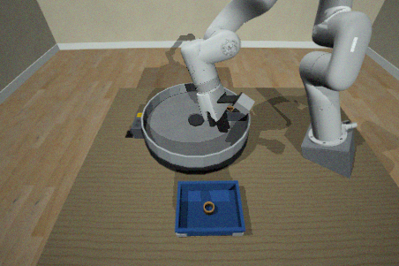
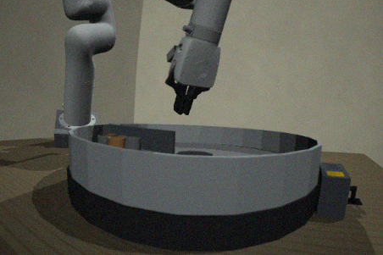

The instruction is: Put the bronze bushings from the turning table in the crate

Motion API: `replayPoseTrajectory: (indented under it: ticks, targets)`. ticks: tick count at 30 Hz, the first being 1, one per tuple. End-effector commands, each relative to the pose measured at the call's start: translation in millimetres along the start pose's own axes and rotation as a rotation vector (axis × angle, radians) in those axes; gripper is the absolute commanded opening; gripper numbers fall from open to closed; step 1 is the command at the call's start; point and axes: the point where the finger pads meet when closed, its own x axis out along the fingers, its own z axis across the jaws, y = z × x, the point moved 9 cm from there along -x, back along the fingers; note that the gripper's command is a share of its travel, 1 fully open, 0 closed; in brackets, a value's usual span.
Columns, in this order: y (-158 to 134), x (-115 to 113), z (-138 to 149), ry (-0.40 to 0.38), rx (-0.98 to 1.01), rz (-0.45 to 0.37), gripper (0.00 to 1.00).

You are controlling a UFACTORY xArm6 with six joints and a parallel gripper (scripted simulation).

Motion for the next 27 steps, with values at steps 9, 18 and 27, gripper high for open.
replayPoseTrajectory:
  ticks: [9, 18, 27]
  targets:
    - [-33, -7, -88, 0.008, -0.048, 0.158, 0.1]
    - [-57, -9, -150, 0.021, -0.079, 0.268, 0.1]
    - [-65, -10, -173, 0.024, -0.09, 0.31, 0.1]
